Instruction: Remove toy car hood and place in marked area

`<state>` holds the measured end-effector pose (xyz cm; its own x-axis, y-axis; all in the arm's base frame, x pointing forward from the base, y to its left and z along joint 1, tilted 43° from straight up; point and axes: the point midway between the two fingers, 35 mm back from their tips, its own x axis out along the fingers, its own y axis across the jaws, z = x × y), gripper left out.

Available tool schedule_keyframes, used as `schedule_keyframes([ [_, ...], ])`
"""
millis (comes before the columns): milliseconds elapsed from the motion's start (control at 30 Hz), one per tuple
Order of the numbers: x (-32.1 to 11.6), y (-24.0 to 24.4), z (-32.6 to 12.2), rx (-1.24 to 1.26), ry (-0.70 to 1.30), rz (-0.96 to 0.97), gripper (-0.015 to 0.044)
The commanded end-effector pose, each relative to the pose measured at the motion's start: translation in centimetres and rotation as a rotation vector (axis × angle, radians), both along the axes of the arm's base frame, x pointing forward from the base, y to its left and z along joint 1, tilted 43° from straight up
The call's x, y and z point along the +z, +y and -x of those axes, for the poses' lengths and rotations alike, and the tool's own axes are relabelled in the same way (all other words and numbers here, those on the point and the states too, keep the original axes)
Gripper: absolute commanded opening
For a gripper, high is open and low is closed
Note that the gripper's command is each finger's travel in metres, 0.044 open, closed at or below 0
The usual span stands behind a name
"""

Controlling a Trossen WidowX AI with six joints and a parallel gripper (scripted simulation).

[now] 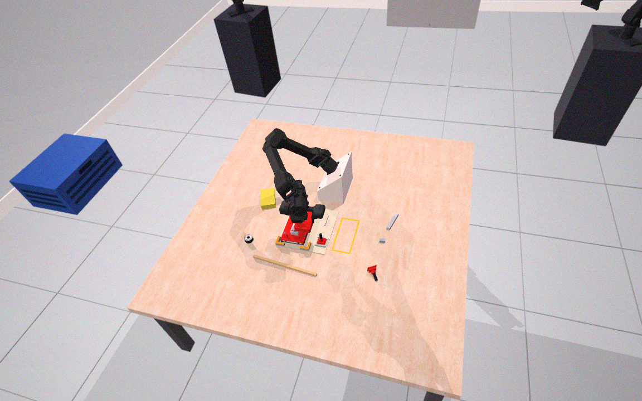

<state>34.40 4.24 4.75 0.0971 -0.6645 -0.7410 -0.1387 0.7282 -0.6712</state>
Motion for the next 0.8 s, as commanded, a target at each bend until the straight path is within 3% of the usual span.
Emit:
schedule_keyframes([
  [0,-1.2,1.8,0.1,0.001,-0.009,-0.011,0.0000],
  [767,-9.2,10.5,4.4,-0.005,-0.009,-0.010,0.0000],
])
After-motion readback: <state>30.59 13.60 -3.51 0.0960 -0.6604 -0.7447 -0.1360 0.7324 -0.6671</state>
